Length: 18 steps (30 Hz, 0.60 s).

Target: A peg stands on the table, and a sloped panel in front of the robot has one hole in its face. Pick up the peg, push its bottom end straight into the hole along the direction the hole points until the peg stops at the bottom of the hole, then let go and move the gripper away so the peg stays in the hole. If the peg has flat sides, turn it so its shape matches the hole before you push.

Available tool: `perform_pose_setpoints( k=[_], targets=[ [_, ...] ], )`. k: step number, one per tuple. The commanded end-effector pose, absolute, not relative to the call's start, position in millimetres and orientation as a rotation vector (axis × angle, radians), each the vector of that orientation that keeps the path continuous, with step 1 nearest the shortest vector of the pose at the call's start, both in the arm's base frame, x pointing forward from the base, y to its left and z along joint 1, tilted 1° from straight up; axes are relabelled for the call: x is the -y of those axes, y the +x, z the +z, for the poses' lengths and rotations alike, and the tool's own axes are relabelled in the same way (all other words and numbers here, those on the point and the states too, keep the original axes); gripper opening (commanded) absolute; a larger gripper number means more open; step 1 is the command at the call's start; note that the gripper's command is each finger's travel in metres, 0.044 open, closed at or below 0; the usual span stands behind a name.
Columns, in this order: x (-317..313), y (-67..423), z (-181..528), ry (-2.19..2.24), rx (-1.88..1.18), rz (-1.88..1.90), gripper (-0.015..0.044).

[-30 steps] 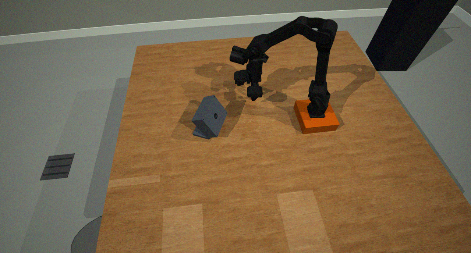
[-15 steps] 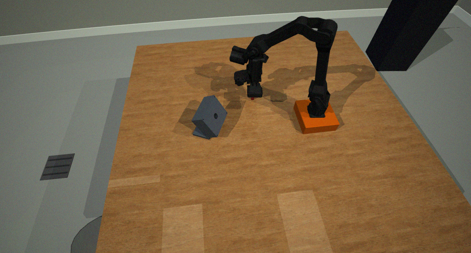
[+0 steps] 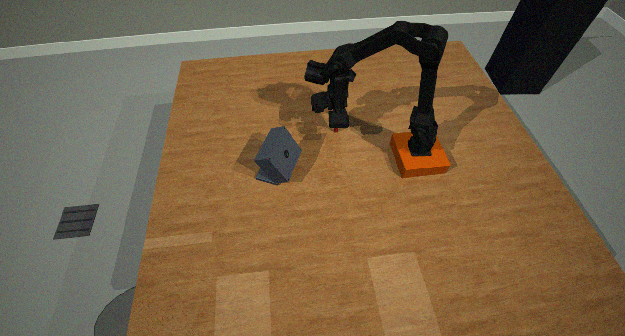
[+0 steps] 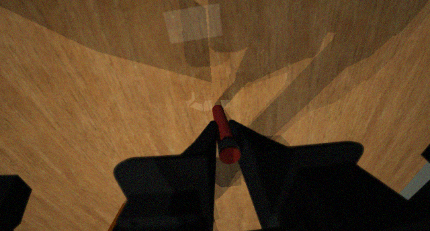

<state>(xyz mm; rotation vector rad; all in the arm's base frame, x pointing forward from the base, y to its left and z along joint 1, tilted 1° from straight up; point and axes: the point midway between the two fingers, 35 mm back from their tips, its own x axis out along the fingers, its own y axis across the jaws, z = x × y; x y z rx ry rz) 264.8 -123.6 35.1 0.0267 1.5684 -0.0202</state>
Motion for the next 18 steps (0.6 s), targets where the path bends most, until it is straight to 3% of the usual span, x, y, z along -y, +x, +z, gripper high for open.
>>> perform_pose_setpoints(
  k=[1,18],
  targets=[
    [125,269,53,0.018,-1.552,-0.026,0.0],
    [123,266,110,0.013,-1.555,-0.022,0.0]
  ],
)
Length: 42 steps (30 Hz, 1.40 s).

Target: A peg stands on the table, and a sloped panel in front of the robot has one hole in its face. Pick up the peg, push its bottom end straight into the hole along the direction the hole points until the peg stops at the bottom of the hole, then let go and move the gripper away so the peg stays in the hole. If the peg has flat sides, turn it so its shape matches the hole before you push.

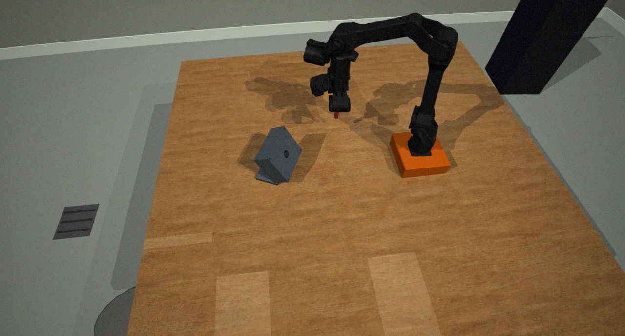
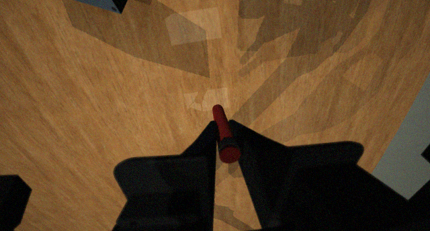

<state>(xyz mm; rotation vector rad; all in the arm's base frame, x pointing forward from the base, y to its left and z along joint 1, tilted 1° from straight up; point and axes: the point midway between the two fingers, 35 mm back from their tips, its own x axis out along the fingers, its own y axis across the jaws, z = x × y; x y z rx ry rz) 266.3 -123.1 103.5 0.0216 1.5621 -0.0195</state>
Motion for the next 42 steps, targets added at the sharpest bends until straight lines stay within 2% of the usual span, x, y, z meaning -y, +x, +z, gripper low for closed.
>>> perform_pose_setpoints(
  k=[1,42],
  targets=[
    [123,266,109,0.01,-1.555,-0.021,0.0],
    [91,289,101,-0.355,-1.457,0.052,0.0]
  ],
)
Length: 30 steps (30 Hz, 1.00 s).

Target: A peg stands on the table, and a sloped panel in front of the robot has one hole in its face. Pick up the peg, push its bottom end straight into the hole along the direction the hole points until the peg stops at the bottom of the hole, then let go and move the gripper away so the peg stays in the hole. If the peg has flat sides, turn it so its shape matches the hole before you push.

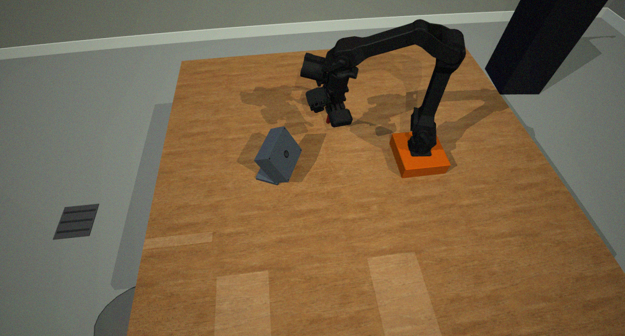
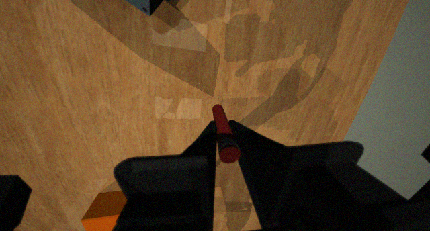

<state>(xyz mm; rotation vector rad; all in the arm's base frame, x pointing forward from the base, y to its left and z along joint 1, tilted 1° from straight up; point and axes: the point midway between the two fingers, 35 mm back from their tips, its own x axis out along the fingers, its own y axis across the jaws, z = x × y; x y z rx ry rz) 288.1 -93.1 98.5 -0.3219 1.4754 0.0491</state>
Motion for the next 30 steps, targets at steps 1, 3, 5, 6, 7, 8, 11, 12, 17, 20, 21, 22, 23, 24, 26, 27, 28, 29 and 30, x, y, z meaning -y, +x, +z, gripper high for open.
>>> perform_pose_setpoints(
  k=[1,3,5,6,7,8,11,12,17,20,21,22,23,24,26,27,28,29,30],
  targets=[
    [90,290,101,-0.363,-1.454,0.054,0.0],
    [89,291,100,-0.38,-1.448,0.057,0.0],
    [87,292,100,-0.398,-1.442,0.06,0.0],
    [86,292,100,-0.406,-1.438,0.062,0.0],
    [85,293,100,-0.415,-1.435,0.063,0.0],
    [84,293,100,-0.423,-1.432,0.065,0.0],
    [81,295,99,-0.448,-1.422,0.069,0.0],
    [80,295,99,-0.457,-1.418,0.071,0.0],
    [76,298,99,-0.498,-1.401,0.078,0.0],
    [73,299,99,-0.523,-1.39,0.083,0.0],
    [72,300,99,-0.531,-1.387,0.084,0.0],
    [71,300,99,-0.539,-1.383,0.085,0.0],
    [70,301,99,-0.547,-1.379,0.087,0.0],
    [69,301,99,-0.555,-1.376,0.088,0.0],
    [67,302,98,-0.572,-1.368,0.091,0.0],
    [66,302,98,-0.58,-1.364,0.092,0.0],
    [65,303,98,-0.587,-1.361,0.093,0.0],
    [65,303,98,-0.595,-1.357,0.095,0.0],
    [64,304,98,-0.603,-1.353,0.096,0.0]
  ],
)
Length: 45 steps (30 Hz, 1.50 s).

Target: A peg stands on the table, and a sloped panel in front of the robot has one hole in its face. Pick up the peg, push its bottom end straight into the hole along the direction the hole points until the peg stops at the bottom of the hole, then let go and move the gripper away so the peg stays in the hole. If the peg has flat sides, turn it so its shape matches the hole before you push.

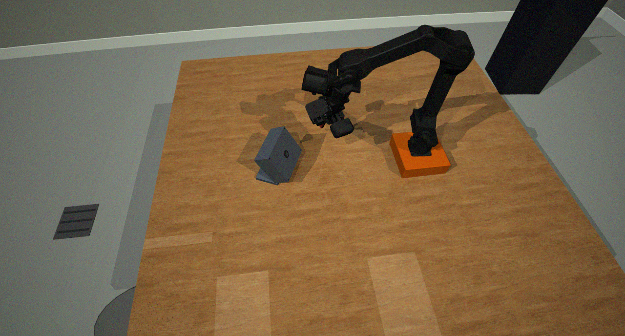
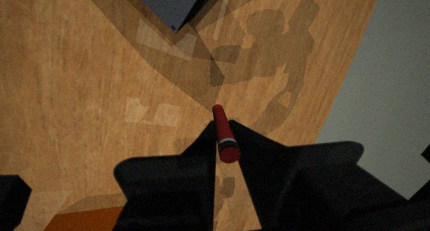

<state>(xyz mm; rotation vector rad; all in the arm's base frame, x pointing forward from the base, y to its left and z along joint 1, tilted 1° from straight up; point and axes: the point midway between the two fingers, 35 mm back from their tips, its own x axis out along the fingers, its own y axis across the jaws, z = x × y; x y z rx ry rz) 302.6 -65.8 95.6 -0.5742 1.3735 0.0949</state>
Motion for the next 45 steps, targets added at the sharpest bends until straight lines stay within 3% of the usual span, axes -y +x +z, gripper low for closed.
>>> perform_pose_setpoints(
  k=[1,45],
  targets=[
    [63,304,98,-0.611,-1.349,0.097,0.0],
    [17,316,100,-0.928,-1.157,0.141,0.0]
  ],
)
